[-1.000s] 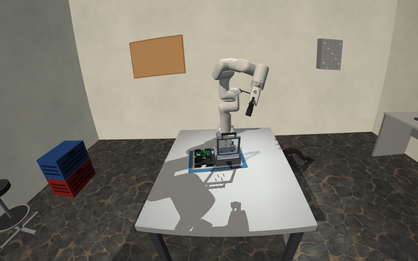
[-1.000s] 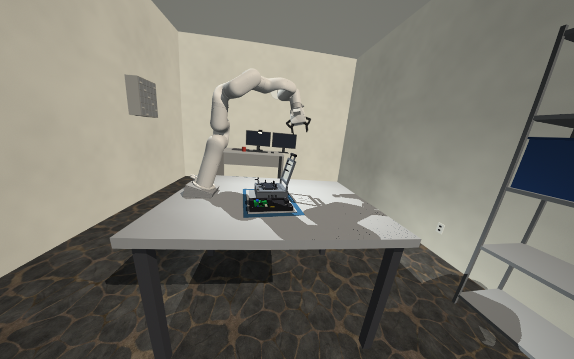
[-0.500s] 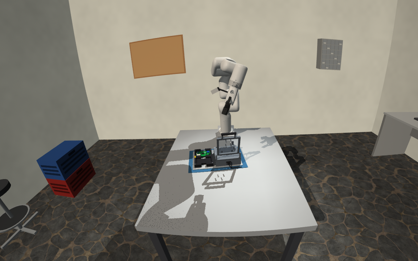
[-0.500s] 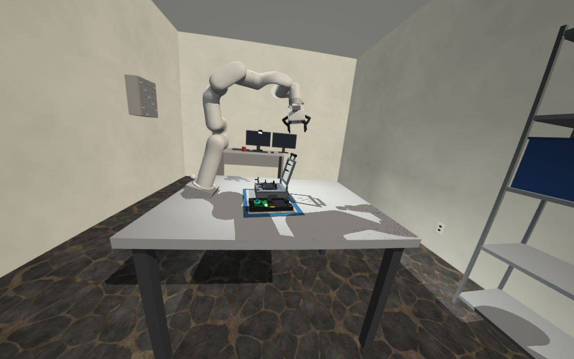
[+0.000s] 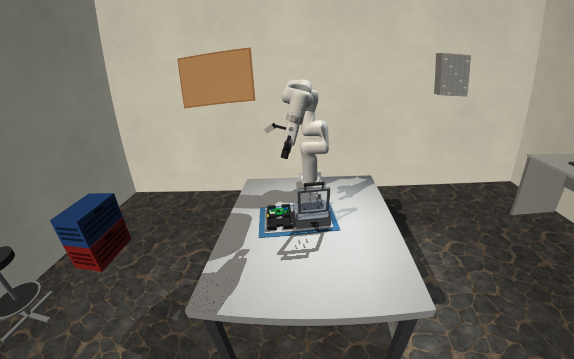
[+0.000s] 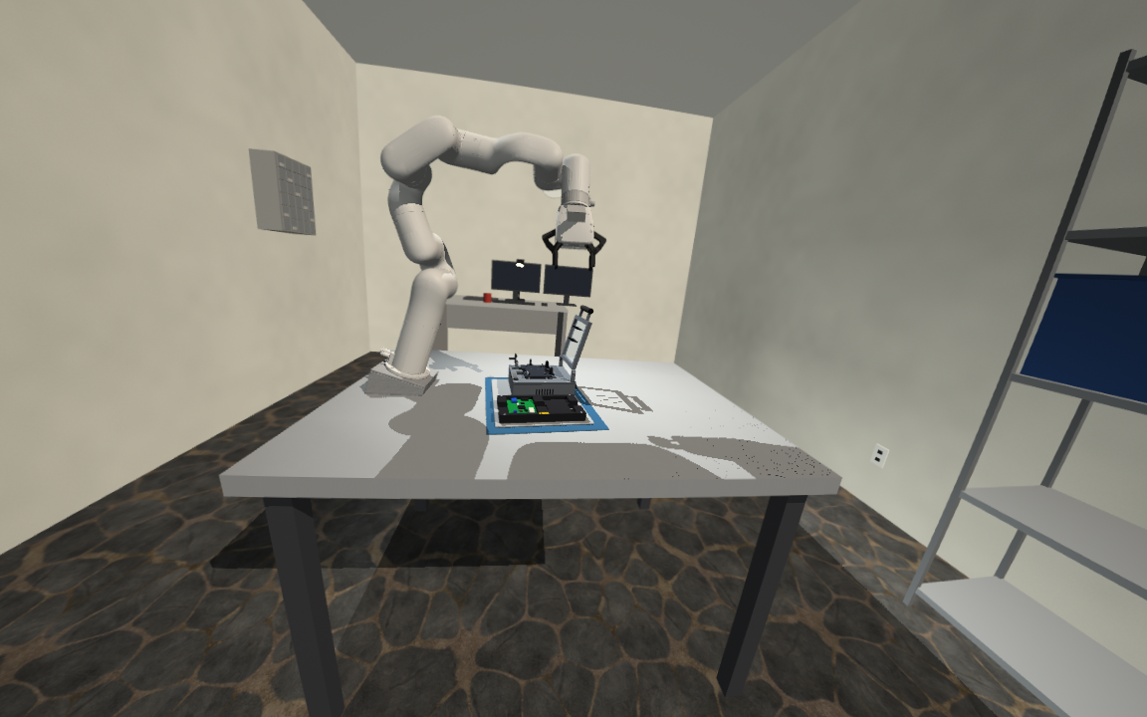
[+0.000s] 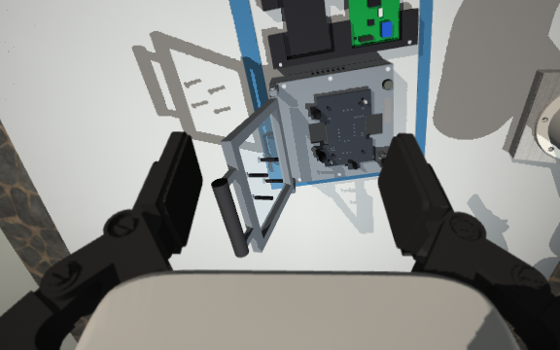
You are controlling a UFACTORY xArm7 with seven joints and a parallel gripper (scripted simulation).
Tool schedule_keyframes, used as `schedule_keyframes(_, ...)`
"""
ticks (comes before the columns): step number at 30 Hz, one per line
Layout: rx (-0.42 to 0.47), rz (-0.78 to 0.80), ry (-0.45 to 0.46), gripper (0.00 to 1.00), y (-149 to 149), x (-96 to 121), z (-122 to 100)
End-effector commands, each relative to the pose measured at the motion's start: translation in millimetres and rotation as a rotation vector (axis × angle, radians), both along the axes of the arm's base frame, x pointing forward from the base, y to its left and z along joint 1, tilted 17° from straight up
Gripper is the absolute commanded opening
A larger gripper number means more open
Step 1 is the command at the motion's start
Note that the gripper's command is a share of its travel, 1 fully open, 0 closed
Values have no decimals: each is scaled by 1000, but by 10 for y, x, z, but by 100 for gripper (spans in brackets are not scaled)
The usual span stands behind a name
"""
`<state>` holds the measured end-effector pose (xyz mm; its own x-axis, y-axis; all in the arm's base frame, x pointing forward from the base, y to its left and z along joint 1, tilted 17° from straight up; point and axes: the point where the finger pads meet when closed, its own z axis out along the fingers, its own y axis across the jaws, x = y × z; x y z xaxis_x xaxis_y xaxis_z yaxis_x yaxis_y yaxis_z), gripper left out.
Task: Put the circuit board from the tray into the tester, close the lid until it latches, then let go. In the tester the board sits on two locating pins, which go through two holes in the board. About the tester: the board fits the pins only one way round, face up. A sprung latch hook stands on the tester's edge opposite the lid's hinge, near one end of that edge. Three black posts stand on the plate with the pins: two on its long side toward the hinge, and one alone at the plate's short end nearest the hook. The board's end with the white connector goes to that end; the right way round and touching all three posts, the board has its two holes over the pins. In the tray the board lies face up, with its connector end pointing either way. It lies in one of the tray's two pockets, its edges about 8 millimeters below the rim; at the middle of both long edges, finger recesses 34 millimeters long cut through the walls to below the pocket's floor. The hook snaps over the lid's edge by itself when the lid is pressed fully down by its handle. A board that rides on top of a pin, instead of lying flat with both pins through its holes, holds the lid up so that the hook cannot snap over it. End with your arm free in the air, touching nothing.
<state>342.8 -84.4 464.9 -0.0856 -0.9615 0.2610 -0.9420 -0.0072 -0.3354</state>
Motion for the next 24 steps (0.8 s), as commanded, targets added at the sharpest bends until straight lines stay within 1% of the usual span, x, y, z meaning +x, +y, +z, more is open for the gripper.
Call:
schedule_keyframes(1, 35, 45, 20, 100, -294, -211, -171)
schedule_keyframes(9, 136, 158, 59, 100, -666, -602, -668)
schedule_keyframes(11, 136, 158, 59, 100, -666, -602, -668)
schedule_keyframes(13, 184, 217, 64, 100, -744, -744, -894)
schedule_keyframes(15, 212, 252, 65, 100, -768, -816, -1023)
schedule_keyframes(17, 222, 265, 64, 100, -774, -840, -1068)
schedule_keyframes(24, 223, 266, 64, 100, -774, -842, -1071)
